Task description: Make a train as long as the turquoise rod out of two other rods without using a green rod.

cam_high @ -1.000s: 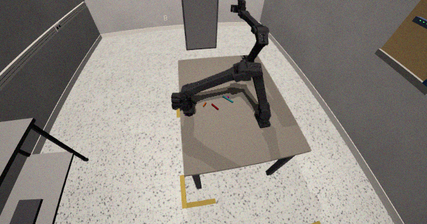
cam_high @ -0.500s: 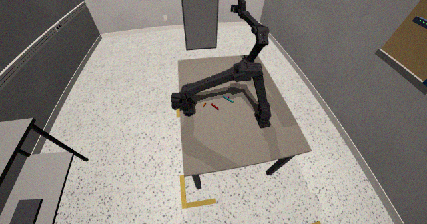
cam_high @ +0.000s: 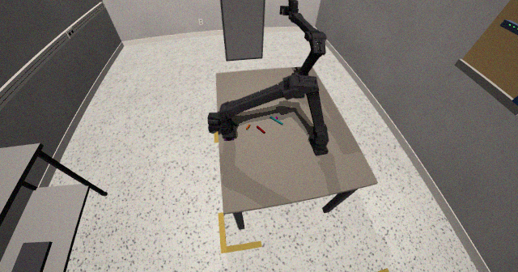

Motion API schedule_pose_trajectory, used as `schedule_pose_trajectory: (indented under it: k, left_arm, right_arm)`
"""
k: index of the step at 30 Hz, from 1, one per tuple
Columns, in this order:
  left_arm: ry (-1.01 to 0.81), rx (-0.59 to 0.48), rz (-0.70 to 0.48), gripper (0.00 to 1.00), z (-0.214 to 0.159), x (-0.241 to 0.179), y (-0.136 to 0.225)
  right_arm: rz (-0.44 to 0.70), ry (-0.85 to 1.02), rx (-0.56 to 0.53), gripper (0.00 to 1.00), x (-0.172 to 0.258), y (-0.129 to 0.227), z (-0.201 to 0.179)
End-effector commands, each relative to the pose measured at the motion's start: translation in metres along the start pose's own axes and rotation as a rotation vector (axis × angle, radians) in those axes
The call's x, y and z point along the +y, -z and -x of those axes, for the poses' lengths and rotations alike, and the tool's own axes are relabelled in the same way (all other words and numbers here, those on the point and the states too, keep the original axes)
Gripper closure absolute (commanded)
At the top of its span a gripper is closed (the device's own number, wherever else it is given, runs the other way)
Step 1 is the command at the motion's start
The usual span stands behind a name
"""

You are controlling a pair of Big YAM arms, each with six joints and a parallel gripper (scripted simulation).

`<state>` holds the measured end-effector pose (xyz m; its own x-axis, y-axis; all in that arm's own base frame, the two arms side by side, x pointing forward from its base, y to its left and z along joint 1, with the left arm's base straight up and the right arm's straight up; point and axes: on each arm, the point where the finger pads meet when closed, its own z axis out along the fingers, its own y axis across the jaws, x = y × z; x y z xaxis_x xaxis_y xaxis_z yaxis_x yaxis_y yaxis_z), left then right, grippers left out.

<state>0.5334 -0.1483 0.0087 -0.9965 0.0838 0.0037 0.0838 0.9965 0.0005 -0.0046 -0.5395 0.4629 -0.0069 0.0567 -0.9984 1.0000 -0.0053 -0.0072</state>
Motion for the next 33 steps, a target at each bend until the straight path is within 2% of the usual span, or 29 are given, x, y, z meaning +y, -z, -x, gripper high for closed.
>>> schedule_pose_trajectory:
  k: [1,24,33]
  left_arm:
    - [-0.003,-0.032,-0.007,0.96,0.007,-0.001,0.012]
    - [-0.003,-0.033,-0.007,0.96,0.007,-0.001,0.013]
    - [-0.003,-0.087,-0.017,0.96,0.025,-0.004,0.062]
  right_arm:
    - [0.004,-0.007,-0.057,0.0,0.003,-0.003,0.038]
    - [0.004,-0.007,-0.057,0.0,0.003,-0.003,0.038]
    - [0.004,-0.007,-0.057,0.0,0.003,-0.003,0.038]
